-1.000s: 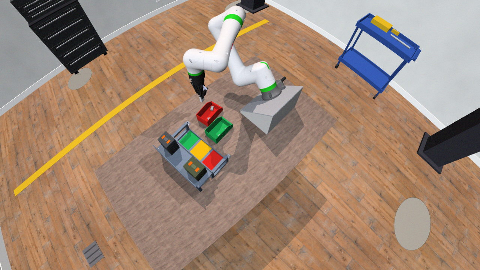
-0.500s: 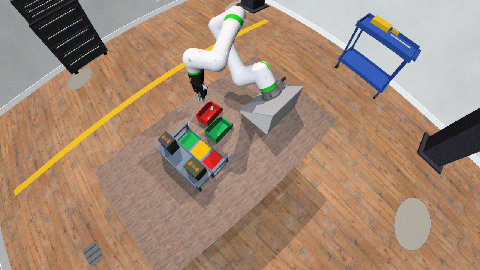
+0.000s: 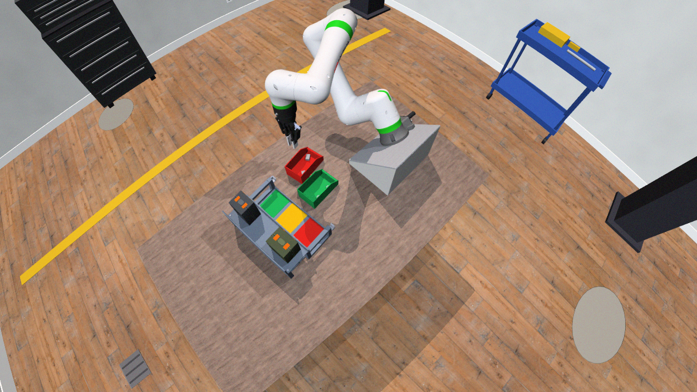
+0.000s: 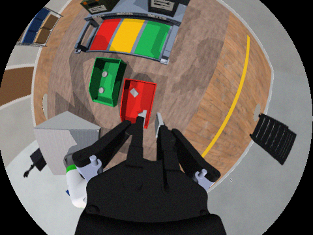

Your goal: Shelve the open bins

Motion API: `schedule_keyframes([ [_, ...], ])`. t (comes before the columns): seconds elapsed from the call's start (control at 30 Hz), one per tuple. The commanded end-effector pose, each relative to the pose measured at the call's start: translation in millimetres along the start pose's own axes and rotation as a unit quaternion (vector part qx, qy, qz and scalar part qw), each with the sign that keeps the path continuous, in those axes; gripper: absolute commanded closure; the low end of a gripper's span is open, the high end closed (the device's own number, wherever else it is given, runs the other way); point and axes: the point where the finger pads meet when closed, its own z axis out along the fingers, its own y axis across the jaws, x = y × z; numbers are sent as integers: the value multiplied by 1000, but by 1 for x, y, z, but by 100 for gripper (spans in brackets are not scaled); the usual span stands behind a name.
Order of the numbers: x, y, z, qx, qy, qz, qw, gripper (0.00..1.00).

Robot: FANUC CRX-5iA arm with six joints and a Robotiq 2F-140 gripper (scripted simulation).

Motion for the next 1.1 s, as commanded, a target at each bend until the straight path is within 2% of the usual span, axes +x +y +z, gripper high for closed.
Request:
schedule_keyframes([
  [0.0,0,0,0,0,0,0,1000,85],
  [0.77,0,0,5,0,0,0,1000,85],
  [1.07,0,0,18,0,0,0,1000,85],
])
